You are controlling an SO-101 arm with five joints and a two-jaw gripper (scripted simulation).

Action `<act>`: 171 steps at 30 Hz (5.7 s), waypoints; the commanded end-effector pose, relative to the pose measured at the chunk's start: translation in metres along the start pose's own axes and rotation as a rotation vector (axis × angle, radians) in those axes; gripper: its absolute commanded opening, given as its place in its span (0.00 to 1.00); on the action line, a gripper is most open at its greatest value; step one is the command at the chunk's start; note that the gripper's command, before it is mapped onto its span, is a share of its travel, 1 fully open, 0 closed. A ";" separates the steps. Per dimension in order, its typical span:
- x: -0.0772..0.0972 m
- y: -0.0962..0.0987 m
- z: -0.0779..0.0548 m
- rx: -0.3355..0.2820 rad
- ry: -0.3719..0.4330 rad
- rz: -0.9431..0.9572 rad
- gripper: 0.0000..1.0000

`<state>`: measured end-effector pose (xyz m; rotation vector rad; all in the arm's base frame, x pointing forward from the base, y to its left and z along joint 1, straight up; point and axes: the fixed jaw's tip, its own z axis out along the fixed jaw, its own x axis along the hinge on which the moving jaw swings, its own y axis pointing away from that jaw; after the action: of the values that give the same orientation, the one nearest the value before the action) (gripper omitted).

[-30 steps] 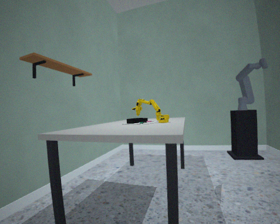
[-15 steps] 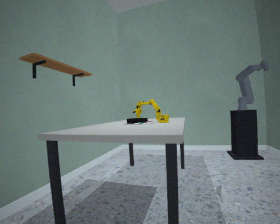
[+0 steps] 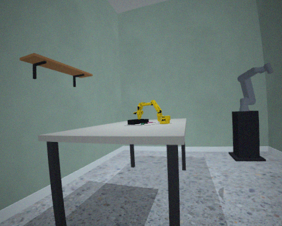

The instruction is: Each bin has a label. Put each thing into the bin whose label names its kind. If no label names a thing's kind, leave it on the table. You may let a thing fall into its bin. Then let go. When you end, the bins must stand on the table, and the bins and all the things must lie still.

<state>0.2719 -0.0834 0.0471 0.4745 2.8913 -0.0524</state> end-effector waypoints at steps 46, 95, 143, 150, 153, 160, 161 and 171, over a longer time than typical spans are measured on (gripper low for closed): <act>-0.010 -0.003 -0.001 0.001 -0.123 0.019 0.00; -0.008 -0.003 0.011 0.001 -0.123 0.019 0.00; -0.008 -0.003 -0.014 0.001 -0.123 0.019 0.17; -0.006 -0.003 -0.033 0.001 -0.123 0.019 0.17; -0.006 -0.003 -0.035 0.001 -0.123 0.019 0.17; -0.005 -0.003 -0.039 0.001 -0.123 0.019 0.17; -0.005 -0.003 -0.039 0.001 -0.123 0.019 0.17; -0.005 -0.003 -0.039 0.001 -0.123 0.019 0.17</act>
<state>0.2616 -0.0800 0.0647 0.4699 2.8610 -0.0590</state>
